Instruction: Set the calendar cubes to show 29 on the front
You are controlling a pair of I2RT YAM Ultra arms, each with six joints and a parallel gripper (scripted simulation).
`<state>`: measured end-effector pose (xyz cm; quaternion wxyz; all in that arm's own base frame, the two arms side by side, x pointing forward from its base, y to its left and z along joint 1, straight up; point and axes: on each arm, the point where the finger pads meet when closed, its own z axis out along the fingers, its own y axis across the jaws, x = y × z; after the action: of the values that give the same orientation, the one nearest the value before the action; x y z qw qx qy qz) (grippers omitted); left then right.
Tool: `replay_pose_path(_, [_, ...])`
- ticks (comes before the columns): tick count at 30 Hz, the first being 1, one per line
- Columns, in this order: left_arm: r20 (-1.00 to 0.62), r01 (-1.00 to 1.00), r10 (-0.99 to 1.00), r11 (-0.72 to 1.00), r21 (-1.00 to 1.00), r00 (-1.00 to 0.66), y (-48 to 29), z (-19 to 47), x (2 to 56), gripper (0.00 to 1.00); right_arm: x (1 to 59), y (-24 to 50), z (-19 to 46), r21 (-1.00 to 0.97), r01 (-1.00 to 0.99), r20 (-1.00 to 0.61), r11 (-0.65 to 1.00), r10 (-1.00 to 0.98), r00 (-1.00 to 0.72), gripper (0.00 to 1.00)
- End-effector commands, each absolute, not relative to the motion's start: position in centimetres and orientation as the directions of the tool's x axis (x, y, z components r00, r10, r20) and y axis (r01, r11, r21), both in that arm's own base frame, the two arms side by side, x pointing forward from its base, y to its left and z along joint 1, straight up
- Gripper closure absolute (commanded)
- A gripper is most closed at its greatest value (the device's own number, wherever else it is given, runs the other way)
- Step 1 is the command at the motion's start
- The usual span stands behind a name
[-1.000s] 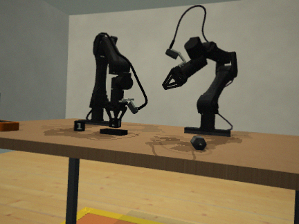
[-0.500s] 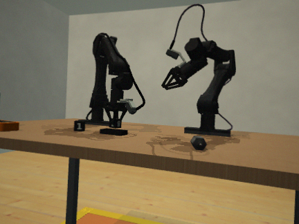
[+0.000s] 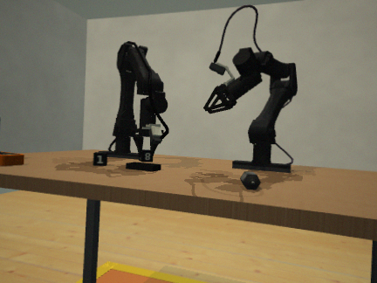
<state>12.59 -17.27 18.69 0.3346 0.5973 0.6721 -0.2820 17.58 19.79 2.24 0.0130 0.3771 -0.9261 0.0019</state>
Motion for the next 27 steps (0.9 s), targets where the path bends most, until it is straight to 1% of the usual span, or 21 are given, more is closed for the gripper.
replay_pose_path(1, [-0.807, 0.993, 0.589, 0.111, 0.032, -0.040, -17.62, 20.00, 12.51, 0.00, 17.94, 20.42, 3.04, 0.006, -0.512, -0.033, 0.859, -0.511, -0.859, 0.65])
replay_pose_path(5, [-0.807, 0.993, 0.589, 0.111, 0.032, -0.040, -17.62, 20.00, 12.51, 0.00, 17.94, 20.42, 3.04, 0.011, -0.368, -0.032, 0.930, -0.367, -0.930, 0.65])
replay_pose_path(7, [-0.807, 0.993, 0.589, 0.111, 0.032, -0.040, -17.62, 20.00, 12.51, 0.00, 17.94, 20.42, 3.04, 0.011, -0.368, -0.032, 0.930, -0.367, -0.930, 0.65])
replay_pose_path(14, [-0.807, 0.993, 0.589, 0.111, 0.032, -0.040, -17.62, 20.00, 12.51, 0.00, 17.94, 20.41, 3.04, 0.020, -0.057, -0.028, 0.998, -0.056, -0.998, 0.65])
replay_pose_path(22, [-0.807, 0.993, 0.589, 0.111, 0.032, -0.040, -17.62, 20.00, 12.51, 0.00, 17.94, 20.41, 3.04, 0.027, 0.262, -0.021, 0.965, 0.263, -0.965, 0.65])
replay_pose_path(24, [-0.807, 0.993, 0.589, 0.111, 0.032, -0.040, -17.62, 20.00, 12.51, 0.00, 17.94, 20.41, 3.04, 0.027, 0.262, -0.021, 0.965, 0.263, -0.965, 0.65])
replay_pose_path(27, [-0.807, 0.993, 0.589, 0.111, 0.032, -0.040, -17.62, 20.00, 12.51, 0.00, 17.93, 20.41, 3.04, 0.030, 0.395, -0.017, 0.918, 0.396, -0.918, 0.65])
